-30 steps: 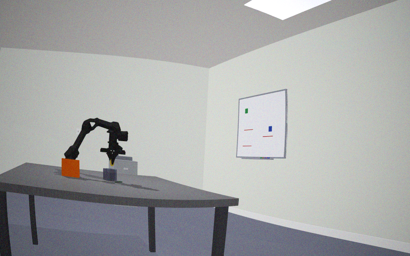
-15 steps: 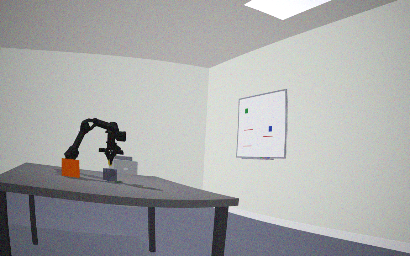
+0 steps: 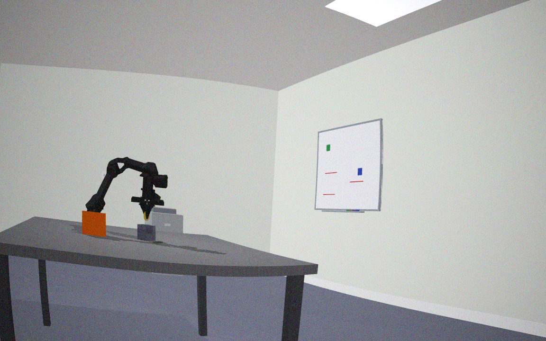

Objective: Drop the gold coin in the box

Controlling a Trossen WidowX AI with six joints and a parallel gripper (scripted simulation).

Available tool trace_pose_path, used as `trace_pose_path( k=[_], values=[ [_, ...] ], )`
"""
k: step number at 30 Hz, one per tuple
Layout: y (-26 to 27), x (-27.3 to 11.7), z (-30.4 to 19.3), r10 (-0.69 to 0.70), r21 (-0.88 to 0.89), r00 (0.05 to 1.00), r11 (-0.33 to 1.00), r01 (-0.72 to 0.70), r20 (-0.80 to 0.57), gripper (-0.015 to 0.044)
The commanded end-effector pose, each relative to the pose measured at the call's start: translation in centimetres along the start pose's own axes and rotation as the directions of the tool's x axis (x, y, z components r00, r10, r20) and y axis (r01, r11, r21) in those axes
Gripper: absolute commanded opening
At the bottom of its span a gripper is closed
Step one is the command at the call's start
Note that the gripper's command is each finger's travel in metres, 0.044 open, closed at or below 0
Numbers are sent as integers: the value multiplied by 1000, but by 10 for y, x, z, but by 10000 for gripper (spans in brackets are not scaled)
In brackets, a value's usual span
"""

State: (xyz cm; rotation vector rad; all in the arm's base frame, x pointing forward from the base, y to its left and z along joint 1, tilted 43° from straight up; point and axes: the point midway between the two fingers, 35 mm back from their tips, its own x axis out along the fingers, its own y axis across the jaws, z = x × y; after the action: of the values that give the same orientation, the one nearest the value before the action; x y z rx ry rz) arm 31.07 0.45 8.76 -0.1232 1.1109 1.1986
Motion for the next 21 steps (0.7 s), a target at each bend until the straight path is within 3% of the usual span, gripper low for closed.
trace_pose_path(
  k=[1,21],
  values=[
    [1,-2,1,-4,-6,1000,1000,4,1,4],
    [2,7,0,0,8,1000,1000,0,0,0]
  ],
)
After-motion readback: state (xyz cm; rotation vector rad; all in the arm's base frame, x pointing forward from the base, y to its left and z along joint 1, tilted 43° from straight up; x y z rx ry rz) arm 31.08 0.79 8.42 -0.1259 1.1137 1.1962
